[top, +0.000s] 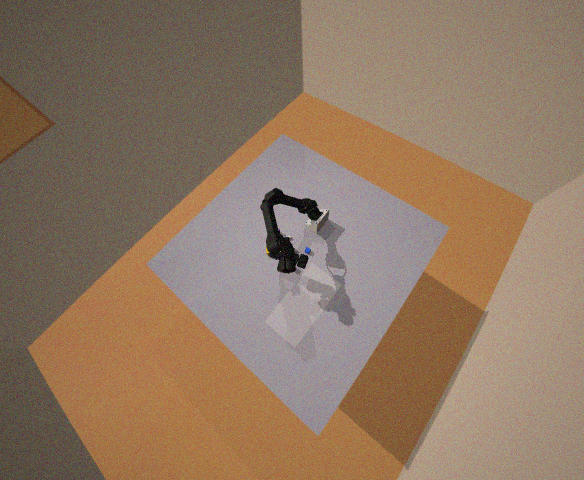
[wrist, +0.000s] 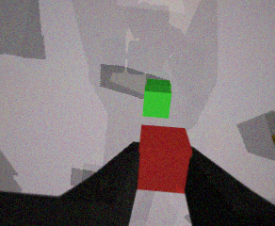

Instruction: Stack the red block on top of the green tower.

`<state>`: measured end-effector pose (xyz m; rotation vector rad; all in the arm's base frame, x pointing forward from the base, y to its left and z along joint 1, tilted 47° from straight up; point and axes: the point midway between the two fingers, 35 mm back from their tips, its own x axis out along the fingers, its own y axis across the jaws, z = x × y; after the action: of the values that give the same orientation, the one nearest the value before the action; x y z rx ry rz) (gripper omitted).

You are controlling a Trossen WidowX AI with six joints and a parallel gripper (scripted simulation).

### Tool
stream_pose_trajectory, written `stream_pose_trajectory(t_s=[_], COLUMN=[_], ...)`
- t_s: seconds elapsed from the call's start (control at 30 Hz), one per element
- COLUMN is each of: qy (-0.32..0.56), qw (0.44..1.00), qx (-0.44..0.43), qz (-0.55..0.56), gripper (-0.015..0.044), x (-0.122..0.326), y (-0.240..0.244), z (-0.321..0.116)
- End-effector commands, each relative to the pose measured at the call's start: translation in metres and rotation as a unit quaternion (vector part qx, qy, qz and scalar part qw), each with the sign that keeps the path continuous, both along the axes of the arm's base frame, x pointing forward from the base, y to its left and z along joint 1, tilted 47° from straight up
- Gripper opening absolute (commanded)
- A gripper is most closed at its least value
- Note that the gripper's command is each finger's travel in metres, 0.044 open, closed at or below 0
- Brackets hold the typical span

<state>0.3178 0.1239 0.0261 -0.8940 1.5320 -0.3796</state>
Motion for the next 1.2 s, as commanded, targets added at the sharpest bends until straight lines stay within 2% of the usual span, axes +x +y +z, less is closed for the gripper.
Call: stream_pose_trajectory(t_s=[0.0,0.73,1.17], qy=[-0.001,-0.002,-0.002], qw=[1.0,1.0,1.0], qx=[0.001,0.0,0.0], qz=[-0.004,-0.004,-0.004], gripper=[0.0,0.0,0.0], x=[-0.005,0.002,0.002], y=[-0.002,-0.055,-0.055], z=[-0.002,-0.05,-0.051])
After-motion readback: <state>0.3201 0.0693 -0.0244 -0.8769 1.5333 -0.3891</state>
